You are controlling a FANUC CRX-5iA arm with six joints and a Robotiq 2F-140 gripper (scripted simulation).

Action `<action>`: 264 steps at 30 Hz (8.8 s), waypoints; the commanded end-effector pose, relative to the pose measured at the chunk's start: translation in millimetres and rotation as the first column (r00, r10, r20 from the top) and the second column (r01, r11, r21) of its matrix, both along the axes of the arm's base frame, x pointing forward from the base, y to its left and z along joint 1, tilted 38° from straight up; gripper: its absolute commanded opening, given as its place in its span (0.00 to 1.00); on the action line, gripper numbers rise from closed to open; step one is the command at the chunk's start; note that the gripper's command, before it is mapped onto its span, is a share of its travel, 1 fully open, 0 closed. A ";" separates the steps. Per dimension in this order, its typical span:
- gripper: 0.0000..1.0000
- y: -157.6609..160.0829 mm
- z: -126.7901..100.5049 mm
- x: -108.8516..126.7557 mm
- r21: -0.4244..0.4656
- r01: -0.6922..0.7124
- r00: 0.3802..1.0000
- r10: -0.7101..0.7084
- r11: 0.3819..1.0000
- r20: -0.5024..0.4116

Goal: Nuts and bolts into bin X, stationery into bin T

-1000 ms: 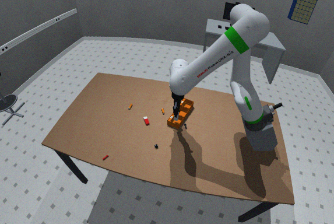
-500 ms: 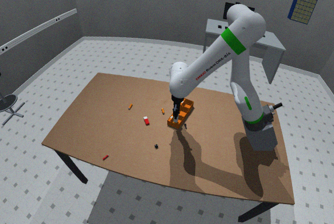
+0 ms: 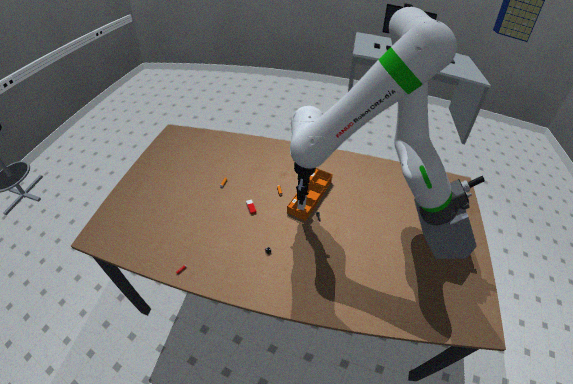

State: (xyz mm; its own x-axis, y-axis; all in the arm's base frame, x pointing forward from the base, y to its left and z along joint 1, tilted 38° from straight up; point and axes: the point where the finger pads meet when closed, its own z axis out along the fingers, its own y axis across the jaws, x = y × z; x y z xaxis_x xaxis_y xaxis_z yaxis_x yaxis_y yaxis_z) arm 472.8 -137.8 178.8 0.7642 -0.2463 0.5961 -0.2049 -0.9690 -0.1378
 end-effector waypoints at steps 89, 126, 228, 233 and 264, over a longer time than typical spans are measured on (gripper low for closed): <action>0.31 2.9 146.6 -21.5 0.233 0.291 0.956 -0.293 0.928 -0.026; 0.31 2.9 168.3 122.9 0.486 0.618 0.761 -0.626 0.618 -0.171; 0.20 2.2 130.6 150.0 0.486 0.618 0.761 -0.626 0.618 -0.171; 0.20 2.5 143.8 139.8 0.486 0.618 0.761 -0.626 0.618 -0.171; 0.20 -17.1 139.9 96.1 0.486 0.618 0.761 -0.626 0.618 -0.171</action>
State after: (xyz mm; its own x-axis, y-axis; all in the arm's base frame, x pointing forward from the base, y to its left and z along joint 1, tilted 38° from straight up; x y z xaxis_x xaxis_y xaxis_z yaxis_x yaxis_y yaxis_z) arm 576.0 -150.0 323.7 0.3104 -0.9143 0.2600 -0.7282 -0.4046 -0.5532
